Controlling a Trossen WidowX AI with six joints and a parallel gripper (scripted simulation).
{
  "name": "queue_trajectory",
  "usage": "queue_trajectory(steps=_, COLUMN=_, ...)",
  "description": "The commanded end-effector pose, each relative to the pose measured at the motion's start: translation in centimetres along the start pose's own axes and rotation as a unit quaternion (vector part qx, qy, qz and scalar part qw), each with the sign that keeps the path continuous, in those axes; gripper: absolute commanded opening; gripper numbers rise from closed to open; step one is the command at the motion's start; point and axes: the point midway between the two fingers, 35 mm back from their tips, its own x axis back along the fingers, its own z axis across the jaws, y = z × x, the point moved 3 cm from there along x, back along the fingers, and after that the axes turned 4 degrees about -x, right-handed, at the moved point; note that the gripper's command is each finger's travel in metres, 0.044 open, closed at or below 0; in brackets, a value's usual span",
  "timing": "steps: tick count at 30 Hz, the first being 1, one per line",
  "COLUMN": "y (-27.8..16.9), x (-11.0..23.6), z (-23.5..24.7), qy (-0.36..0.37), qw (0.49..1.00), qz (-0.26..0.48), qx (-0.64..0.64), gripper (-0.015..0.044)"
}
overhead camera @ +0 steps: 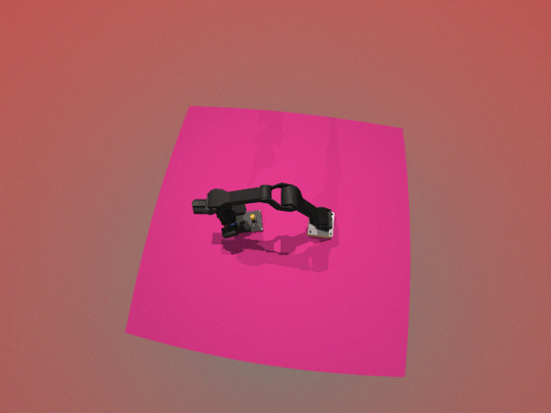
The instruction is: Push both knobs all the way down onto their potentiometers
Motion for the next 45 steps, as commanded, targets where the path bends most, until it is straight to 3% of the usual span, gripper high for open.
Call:
queue_trajectory(steps=1, y=0.0, x=-0.5, z=0.0, qy=0.001, qw=1.0, qz=-0.002, qx=-0.002, gripper=0.0)
queue_trajectory(steps=45, y=0.0, x=-2.7, z=0.0, qy=0.001, qw=1.0, qz=-0.002, qx=-0.002, gripper=0.0)
